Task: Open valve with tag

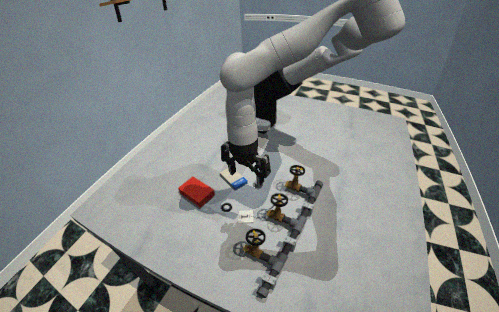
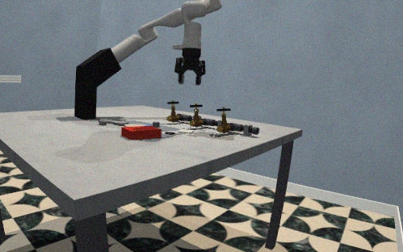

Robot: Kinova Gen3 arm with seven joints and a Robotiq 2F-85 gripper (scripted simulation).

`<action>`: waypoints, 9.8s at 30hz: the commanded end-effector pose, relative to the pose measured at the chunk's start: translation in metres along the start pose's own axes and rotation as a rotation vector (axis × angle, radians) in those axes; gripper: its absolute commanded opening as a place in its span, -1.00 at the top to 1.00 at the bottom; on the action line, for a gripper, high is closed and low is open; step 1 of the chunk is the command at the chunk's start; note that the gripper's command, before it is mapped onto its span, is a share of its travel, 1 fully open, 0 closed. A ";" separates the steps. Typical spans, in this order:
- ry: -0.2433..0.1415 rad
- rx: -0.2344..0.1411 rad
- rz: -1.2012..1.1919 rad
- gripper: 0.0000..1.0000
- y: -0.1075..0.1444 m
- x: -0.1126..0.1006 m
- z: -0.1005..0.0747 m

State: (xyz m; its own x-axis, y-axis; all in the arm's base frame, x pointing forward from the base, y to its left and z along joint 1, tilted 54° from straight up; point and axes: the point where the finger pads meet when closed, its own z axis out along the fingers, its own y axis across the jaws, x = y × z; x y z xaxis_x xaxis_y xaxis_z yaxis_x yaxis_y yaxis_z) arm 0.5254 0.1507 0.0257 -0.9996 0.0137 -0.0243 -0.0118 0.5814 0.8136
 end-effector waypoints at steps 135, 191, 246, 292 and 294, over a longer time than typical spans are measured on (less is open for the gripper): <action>-0.121 -0.084 1.328 -0.24 0.087 0.047 0.097; -0.136 -0.023 0.454 -0.24 0.087 0.047 0.097; -0.115 0.088 -1.186 -0.24 0.087 0.047 0.097; -0.098 0.117 -1.628 -0.24 0.087 0.047 0.097; -0.098 0.117 -1.628 -0.24 0.087 0.047 0.097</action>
State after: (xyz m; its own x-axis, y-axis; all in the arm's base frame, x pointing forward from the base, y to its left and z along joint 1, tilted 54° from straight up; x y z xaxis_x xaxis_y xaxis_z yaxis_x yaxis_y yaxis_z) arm 0.4795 0.2816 0.0389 0.0704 -0.5936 -0.8016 -0.9847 0.0869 -0.1508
